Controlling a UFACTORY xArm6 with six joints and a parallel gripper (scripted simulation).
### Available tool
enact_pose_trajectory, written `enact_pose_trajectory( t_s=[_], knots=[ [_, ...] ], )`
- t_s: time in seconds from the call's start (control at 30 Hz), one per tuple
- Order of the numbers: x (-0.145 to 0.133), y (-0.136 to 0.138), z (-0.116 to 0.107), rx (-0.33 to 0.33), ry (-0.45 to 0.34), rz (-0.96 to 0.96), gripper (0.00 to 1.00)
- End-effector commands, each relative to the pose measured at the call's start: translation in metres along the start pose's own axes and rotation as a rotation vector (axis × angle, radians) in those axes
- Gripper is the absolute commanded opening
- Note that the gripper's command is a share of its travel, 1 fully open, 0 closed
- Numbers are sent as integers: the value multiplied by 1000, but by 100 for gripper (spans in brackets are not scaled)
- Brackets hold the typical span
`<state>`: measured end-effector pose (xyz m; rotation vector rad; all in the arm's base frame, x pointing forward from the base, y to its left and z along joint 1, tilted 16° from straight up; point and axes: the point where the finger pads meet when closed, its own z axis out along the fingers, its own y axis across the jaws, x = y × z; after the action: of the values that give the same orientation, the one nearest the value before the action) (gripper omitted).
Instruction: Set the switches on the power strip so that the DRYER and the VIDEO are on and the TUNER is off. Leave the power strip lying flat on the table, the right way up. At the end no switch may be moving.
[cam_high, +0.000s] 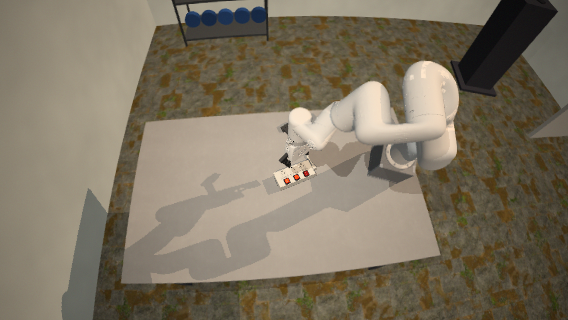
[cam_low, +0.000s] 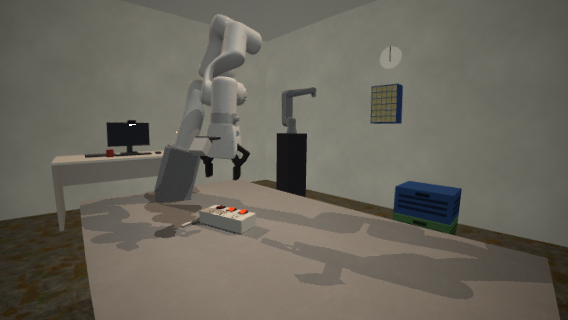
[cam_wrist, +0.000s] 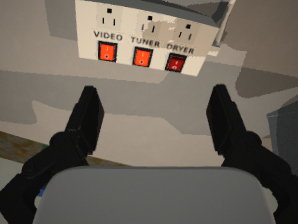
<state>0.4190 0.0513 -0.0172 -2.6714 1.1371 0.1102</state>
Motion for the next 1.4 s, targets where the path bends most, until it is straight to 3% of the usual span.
enact_pose_trajectory(
  t_s=[0.0,0.33,0.4,0.43,0.7,0.8,0.83,1.37],
  knots=[
    [-9,-8,11,32,2,-278,100],
    [-30,-16,34,-1,11,-808,100],
    [-30,-16,34,-1,11,-808,100],
    [-31,-17,35,2,13,-961,100],
    [-37,-18,41,23,20,-1307,100],
    [-37,-18,41,30,21,-1331,100],
    [-37,-18,41,30,21,-1331,0],
    [-37,-18,41,30,21,-1331,0]
  ],
)
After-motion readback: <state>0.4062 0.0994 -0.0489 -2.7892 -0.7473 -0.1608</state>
